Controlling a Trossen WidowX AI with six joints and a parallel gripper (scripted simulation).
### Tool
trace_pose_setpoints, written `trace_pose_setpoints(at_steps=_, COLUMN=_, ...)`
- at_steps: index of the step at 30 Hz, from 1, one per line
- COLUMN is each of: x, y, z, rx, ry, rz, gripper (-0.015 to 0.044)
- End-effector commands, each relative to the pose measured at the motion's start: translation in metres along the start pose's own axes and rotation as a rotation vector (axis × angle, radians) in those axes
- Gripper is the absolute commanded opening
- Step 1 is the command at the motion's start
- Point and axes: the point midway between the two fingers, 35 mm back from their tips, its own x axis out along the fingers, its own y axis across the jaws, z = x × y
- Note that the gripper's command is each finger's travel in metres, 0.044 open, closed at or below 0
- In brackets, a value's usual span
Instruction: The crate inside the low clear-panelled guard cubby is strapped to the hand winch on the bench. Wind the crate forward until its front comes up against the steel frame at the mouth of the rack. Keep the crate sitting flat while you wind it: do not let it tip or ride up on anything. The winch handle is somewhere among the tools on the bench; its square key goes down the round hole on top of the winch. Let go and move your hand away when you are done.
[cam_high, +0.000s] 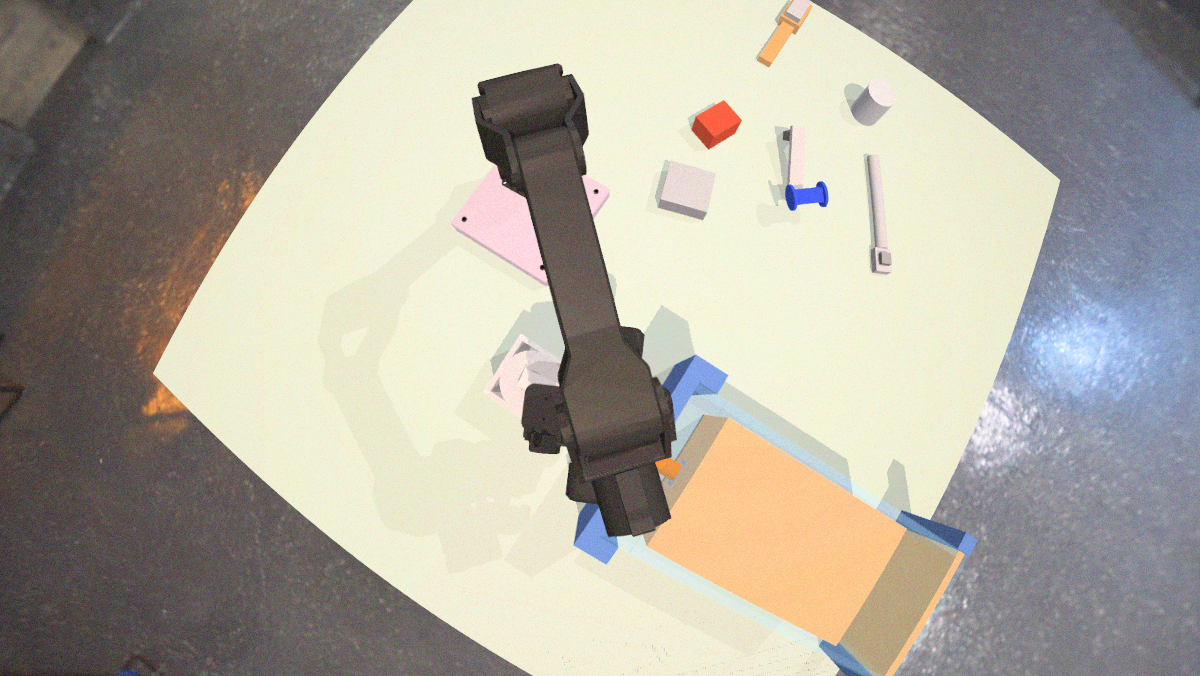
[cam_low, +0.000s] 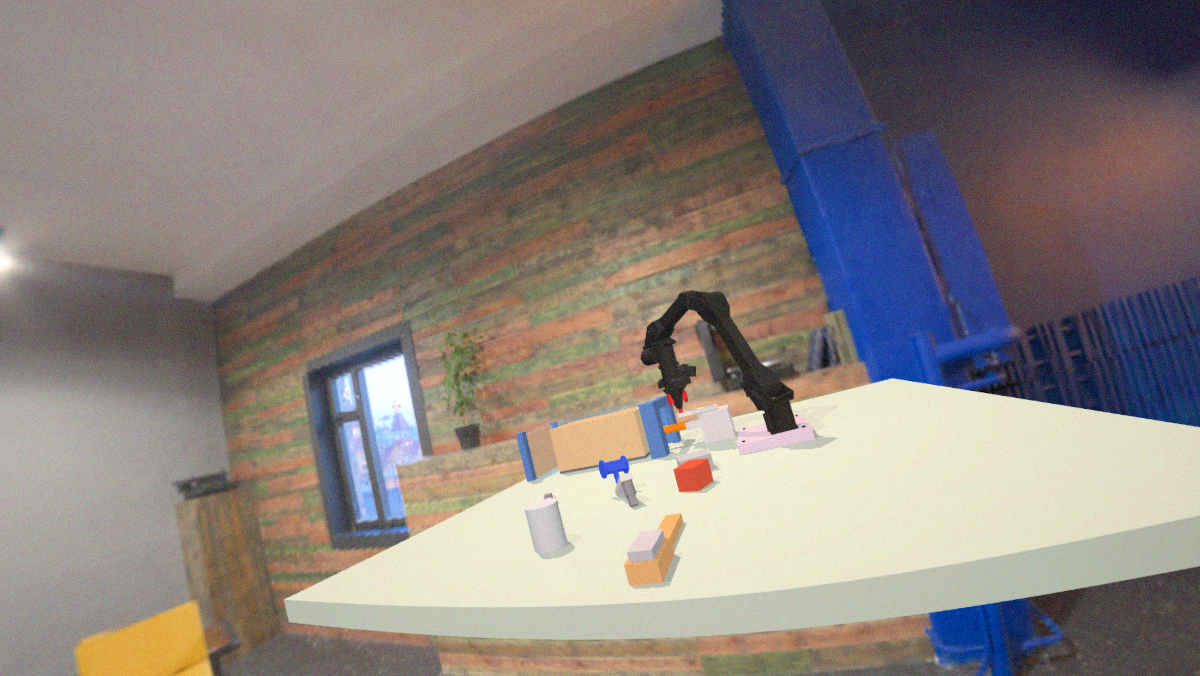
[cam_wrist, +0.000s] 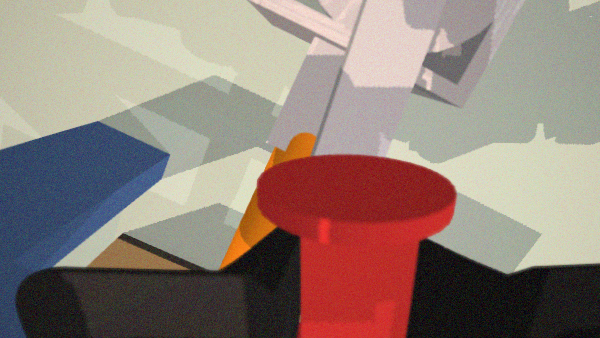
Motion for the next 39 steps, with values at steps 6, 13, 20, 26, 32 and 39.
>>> trace_pose_setpoints(at_steps=6, x=0.001, y=-0.019, z=-0.004, rx=-0.006, ry=0.001, rz=-0.029, gripper=0.0000)
trace_pose_setpoints(at_steps=13, x=0.001, y=-0.026, z=-0.004, rx=-0.006, ry=0.001, rz=-0.030, gripper=0.0000)
trace_pose_setpoints(at_steps=20, x=0.001, y=-0.033, z=-0.004, rx=-0.006, ry=0.001, rz=-0.031, gripper=0.0000)
trace_pose_setpoints(at_steps=26, x=0.001, y=-0.040, z=-0.003, rx=-0.006, ry=0.001, rz=-0.031, gripper=0.0000)
trace_pose_setpoints(at_steps=32, x=0.001, y=-0.046, z=-0.002, rx=-0.006, ry=0.001, rz=-0.032, gripper=0.0000)
trace_pose_setpoints(at_steps=39, x=0.001, y=-0.053, z=-0.001, rx=-0.006, ry=0.000, rz=-0.032, gripper=0.0000)
